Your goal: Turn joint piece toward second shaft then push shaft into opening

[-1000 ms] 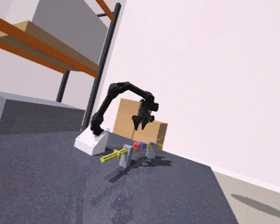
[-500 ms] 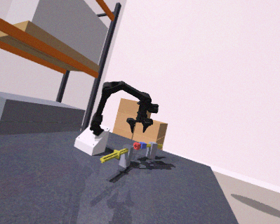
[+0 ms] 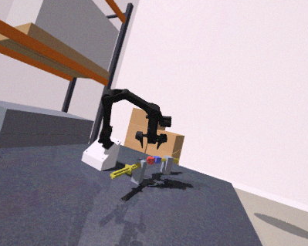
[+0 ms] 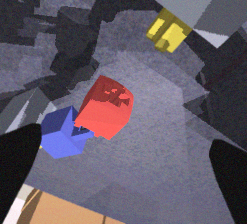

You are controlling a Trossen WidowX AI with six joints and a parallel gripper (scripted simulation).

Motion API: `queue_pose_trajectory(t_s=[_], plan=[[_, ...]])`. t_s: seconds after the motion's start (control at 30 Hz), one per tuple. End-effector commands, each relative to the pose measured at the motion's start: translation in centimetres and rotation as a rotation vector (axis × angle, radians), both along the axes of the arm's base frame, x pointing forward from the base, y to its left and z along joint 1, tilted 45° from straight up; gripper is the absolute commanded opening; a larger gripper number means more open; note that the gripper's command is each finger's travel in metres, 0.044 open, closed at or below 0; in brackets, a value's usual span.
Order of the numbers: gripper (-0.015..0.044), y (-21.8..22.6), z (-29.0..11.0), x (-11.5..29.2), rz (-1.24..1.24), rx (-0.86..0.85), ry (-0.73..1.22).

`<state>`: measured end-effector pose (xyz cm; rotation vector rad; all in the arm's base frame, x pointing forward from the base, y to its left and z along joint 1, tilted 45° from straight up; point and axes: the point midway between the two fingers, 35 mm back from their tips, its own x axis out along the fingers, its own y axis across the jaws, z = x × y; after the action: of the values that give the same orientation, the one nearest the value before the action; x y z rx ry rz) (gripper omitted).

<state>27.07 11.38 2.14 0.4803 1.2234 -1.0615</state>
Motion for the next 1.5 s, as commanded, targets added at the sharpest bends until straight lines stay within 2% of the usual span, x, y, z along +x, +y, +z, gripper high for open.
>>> queue_pose_trajectory(t_s=[0.0,0.33,0.67,1.47], plan=[[0.0440,-0.7,0.1,-0.1,-0.115,0.040,-0.053],[0.0440,-2.7,0.5,-0.1,-0.406,0.134,-0.182],[0.0440,-2.9,0.5,-0.1,-0.420,0.139,-0.190],[0.0440,-10.4,7.6,2.3,0.280,-0.099,0.023]])
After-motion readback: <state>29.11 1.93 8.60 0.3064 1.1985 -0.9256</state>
